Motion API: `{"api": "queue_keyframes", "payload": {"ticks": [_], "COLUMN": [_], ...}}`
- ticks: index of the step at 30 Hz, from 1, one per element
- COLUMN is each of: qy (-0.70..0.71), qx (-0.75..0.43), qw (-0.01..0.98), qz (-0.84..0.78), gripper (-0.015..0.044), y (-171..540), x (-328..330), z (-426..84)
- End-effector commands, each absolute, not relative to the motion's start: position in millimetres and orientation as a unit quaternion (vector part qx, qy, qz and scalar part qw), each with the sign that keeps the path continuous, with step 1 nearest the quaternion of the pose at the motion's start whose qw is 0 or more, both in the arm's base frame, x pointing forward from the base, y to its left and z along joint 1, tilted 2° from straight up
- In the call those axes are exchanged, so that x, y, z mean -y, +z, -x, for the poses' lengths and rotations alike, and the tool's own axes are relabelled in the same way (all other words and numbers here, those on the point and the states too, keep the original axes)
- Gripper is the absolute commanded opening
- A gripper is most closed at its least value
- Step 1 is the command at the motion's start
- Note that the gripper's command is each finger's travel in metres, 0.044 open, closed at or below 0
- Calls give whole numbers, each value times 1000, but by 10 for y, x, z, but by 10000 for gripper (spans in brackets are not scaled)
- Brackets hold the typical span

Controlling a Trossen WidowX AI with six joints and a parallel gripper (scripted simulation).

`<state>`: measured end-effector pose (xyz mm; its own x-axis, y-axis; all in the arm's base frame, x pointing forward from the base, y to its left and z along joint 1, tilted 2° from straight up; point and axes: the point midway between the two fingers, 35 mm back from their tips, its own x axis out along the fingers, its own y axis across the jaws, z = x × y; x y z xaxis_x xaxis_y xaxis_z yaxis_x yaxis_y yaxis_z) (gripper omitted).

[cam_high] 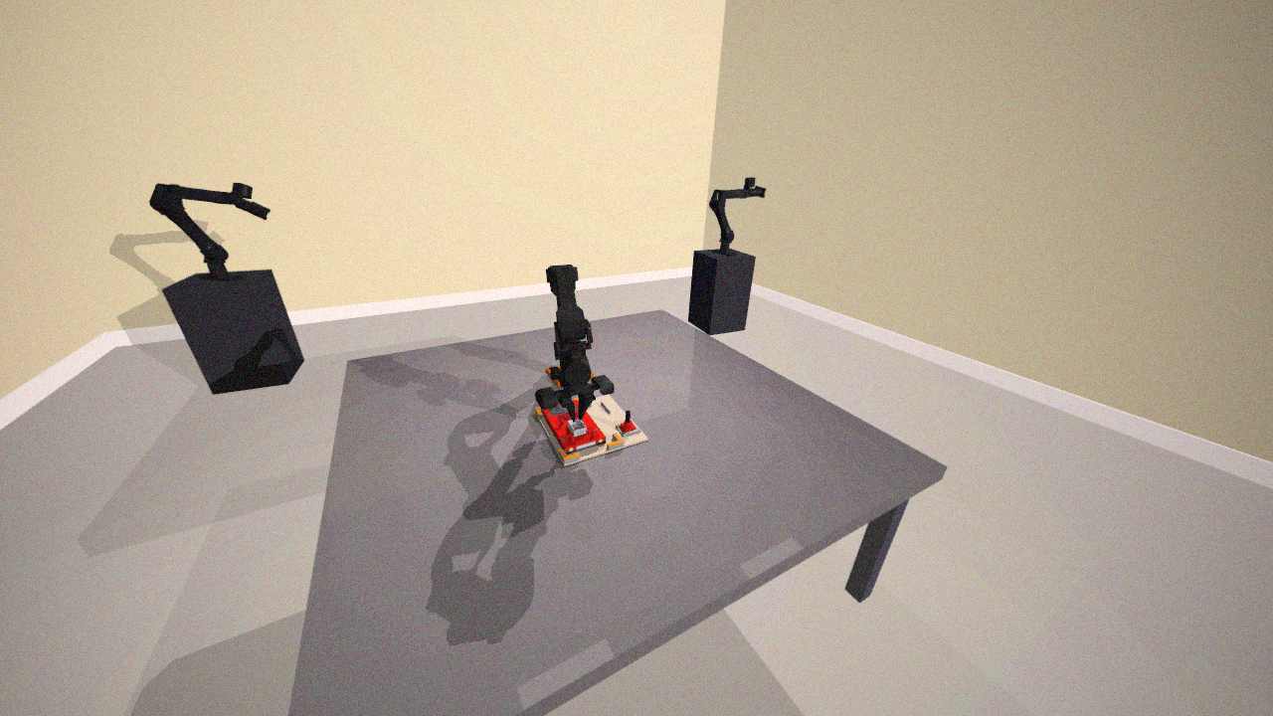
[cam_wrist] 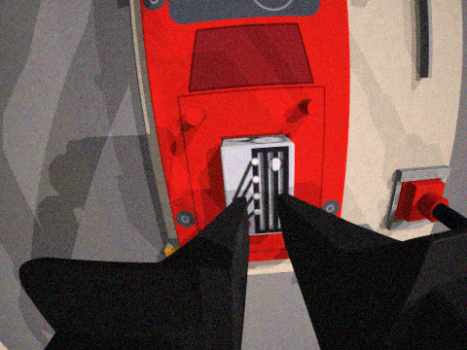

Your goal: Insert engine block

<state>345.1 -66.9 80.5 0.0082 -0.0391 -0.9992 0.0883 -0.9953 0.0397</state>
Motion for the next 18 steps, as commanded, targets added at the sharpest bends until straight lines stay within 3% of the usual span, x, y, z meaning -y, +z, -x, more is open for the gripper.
{"api": "queue_keyframes", "payload": {"ticks": [1,7,18], "qy": [-704,-704,-704], "qx": [-17,-17,-17], "qw": [45,45,45], "qz": [-709,-709,-709], "gripper": [157,310,310], "y": [810,810,1126], "x": [669,669,663], "z": [-3450,-3450,-3483]}}
